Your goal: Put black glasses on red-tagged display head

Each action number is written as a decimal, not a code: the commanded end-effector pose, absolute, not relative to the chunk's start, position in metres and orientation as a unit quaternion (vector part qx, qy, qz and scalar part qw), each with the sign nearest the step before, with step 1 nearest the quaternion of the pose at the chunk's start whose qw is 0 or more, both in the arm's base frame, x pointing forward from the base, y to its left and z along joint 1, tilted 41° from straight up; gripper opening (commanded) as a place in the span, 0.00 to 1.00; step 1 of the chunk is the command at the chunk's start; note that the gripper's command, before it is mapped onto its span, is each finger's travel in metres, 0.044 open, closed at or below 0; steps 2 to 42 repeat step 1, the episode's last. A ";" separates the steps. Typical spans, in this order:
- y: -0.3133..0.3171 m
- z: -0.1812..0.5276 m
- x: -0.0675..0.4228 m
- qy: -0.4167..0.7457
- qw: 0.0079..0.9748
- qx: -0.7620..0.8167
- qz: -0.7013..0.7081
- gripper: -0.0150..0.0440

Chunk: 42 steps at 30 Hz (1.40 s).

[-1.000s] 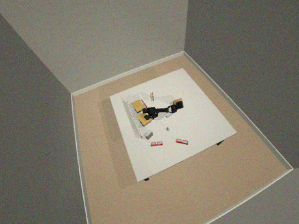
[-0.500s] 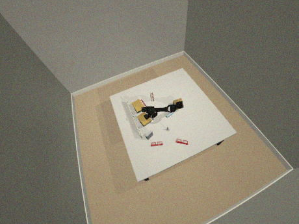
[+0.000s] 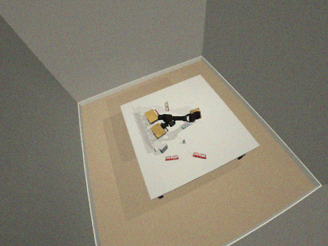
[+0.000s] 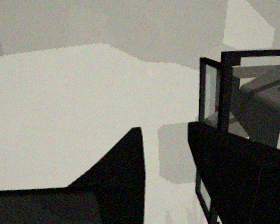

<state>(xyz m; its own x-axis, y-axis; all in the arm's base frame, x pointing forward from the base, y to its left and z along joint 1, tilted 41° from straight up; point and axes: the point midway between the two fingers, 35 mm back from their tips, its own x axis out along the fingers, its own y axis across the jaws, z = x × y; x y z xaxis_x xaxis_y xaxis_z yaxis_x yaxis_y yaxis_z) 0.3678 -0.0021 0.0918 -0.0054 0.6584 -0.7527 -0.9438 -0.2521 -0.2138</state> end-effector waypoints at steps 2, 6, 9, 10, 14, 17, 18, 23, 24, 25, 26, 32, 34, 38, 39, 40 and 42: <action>-0.013 0.093 0.350 0.184 0.583 -0.394 0.686 0.44; -0.013 0.093 0.350 0.184 0.583 -0.394 0.686 0.44; -0.013 0.093 0.350 0.184 0.583 -0.394 0.686 0.44; -0.013 0.093 0.350 0.184 0.583 -0.394 0.686 0.44; -0.013 0.093 0.350 0.184 0.583 -0.394 0.686 0.44; -0.013 0.093 0.350 0.184 0.583 -0.394 0.686 0.44; -0.013 0.093 0.350 0.184 0.583 -0.394 0.686 0.44; -0.013 0.093 0.350 0.184 0.583 -0.394 0.686 0.44; -0.013 0.093 0.350 0.184 0.583 -0.394 0.686 0.44; -0.013 0.093 0.350 0.184 0.583 -0.394 0.686 0.44; -0.013 0.093 0.350 0.184 0.583 -0.394 0.686 0.44; -0.013 0.093 0.350 0.184 0.583 -0.394 0.686 0.44; -0.013 0.093 0.350 0.184 0.583 -0.394 0.686 0.44; -0.013 0.093 0.350 0.184 0.583 -0.394 0.686 0.44; -0.013 0.093 0.350 0.184 0.583 -0.394 0.686 0.44; -0.013 0.093 0.350 0.184 0.583 -0.394 0.686 0.44; -0.013 0.093 0.350 0.184 0.583 -0.394 0.686 0.44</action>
